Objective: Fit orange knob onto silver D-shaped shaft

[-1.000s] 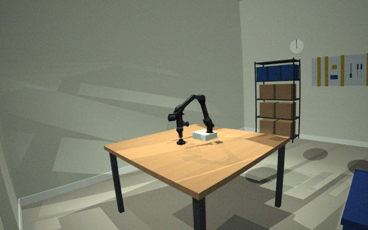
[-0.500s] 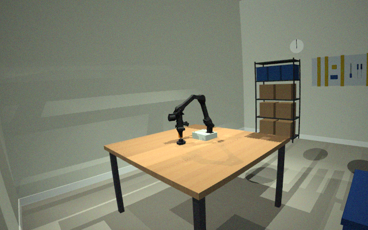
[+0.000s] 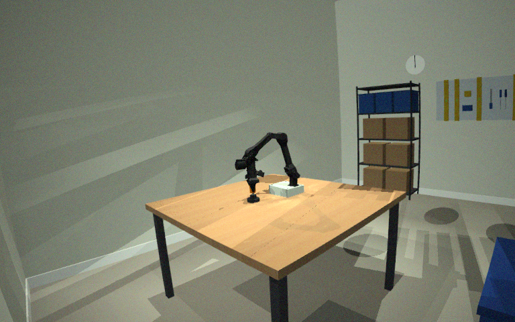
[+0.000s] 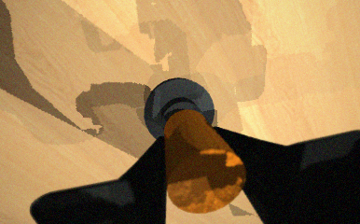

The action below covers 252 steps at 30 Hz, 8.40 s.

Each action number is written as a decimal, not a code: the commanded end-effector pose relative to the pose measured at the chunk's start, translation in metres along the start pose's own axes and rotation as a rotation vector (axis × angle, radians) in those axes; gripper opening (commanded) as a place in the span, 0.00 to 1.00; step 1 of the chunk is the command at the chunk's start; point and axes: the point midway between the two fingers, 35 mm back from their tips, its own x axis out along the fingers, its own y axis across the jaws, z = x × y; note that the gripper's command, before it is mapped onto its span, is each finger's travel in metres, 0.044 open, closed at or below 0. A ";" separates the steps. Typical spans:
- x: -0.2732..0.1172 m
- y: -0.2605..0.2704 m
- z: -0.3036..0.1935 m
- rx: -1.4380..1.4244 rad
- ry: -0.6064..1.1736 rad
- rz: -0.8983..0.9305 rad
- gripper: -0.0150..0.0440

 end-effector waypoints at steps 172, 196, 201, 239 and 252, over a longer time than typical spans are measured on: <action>-0.002 -0.001 0.001 3.973 0.002 -0.012 0.25; 0.001 0.001 0.001 3.973 0.002 -0.012 0.25; -0.003 0.000 0.002 3.973 0.002 -0.012 0.25; -0.005 0.000 0.003 4.191 0.001 -0.013 0.25; 0.000 -0.001 -0.001 4.392 -0.001 -0.015 0.25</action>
